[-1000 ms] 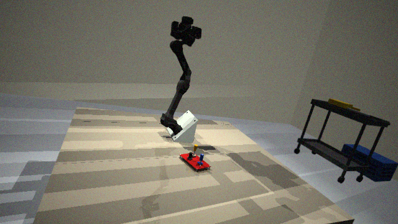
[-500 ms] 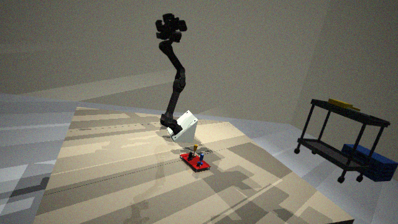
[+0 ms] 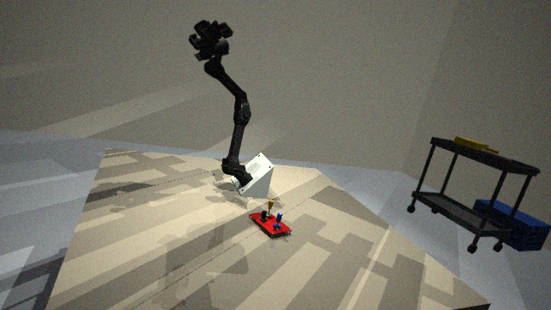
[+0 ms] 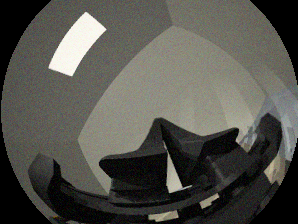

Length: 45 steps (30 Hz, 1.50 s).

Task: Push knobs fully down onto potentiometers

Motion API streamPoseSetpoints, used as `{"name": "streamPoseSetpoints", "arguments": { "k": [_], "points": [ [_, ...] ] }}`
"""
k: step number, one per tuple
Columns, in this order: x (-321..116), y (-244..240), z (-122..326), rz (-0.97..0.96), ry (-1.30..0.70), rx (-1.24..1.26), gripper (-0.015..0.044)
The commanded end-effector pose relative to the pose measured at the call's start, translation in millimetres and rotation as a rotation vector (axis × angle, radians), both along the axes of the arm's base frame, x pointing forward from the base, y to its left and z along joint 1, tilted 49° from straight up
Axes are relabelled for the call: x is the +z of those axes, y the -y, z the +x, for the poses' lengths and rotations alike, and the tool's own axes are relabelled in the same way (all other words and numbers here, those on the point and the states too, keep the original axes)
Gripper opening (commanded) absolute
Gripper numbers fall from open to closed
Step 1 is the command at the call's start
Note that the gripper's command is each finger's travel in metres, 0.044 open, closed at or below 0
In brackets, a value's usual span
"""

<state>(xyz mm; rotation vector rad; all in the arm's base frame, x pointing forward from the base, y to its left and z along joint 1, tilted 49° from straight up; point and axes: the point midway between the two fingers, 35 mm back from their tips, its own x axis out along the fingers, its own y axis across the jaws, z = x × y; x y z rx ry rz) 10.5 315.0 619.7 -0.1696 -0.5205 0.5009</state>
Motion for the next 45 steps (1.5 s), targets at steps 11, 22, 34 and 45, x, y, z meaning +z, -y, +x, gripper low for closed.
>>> {"name": "streamPoseSetpoints", "arguments": {
  "k": [11, 22, 34, 45],
  "points": [
    [53, 108, 5, 0.414, -0.039, 0.172, 0.0],
    [69, 176, 23, 0.664, -0.117, 0.296, 0.0],
    [73, 256, 71, 0.907, -0.158, 0.306, 0.0],
    [55, 311, 132, 1.106, -0.288, 0.303, 0.0]
  ]
}}
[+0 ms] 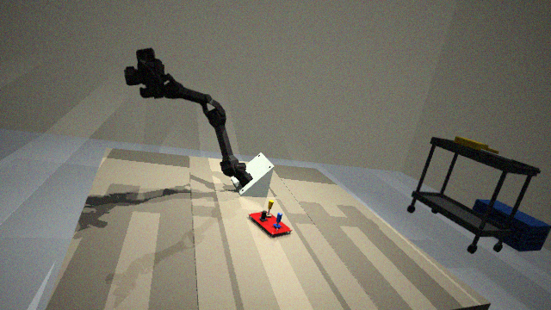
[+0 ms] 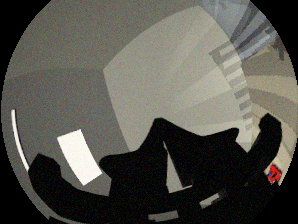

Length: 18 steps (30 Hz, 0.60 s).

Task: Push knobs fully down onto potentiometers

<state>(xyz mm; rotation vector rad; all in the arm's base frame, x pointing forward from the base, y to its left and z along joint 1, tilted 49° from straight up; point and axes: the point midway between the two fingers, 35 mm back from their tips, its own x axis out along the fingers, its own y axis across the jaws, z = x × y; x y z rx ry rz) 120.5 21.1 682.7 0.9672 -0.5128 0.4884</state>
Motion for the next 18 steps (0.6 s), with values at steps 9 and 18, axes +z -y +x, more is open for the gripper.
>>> {"name": "streamPoseSetpoints", "arguments": {
  "k": [9, 18],
  "points": [
    [-25, 35, 55, 0.201, -0.137, 0.067, 0.0],
    [-60, 57, 110, 0.341, -0.293, 0.074, 0.0]
  ]
}}
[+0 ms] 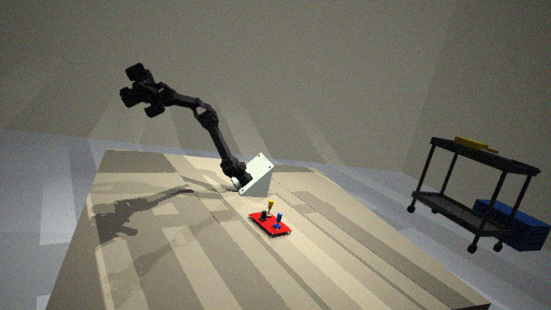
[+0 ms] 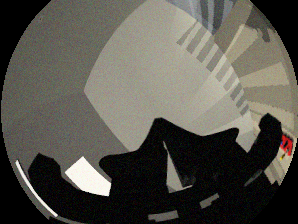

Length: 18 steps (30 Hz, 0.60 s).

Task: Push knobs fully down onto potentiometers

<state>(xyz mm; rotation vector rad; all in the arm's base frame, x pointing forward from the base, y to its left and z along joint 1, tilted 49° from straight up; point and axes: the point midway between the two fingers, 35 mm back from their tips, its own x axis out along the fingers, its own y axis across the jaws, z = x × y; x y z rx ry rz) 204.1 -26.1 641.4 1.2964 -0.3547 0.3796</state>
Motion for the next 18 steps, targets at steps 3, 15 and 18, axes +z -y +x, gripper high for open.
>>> {"name": "streamPoseSetpoints", "arguments": {
  "k": [3, 15, 18],
  "points": [
    [-36, 15, 49, 0.108, -0.149, 0.006, 0.0],
    [-111, 10, 126, 0.232, -0.427, 0.065, 0.0],
    [-123, 4, 138, 0.199, -0.464, 0.07, 0.0]
  ]
}}
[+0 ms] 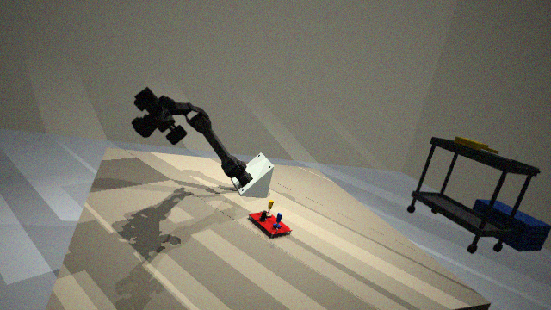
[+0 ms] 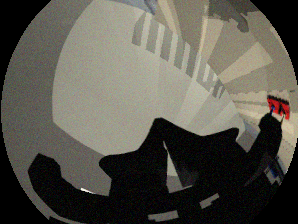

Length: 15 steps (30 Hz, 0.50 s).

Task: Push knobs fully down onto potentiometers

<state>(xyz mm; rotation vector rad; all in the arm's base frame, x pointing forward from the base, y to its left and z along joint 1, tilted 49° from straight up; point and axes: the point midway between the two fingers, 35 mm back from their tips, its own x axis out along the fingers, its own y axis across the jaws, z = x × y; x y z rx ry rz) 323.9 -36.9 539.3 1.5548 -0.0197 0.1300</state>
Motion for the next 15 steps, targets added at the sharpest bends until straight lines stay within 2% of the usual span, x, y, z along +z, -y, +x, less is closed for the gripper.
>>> {"name": "streamPoseSetpoints", "arguments": {
  "k": [1, 15],
  "points": [
    [-26, -9, 22, -0.023, -0.077, 0.024, 0.0],
    [-138, -37, 80, 0.009, -0.46, 0.017, 0.0]
  ]
}}
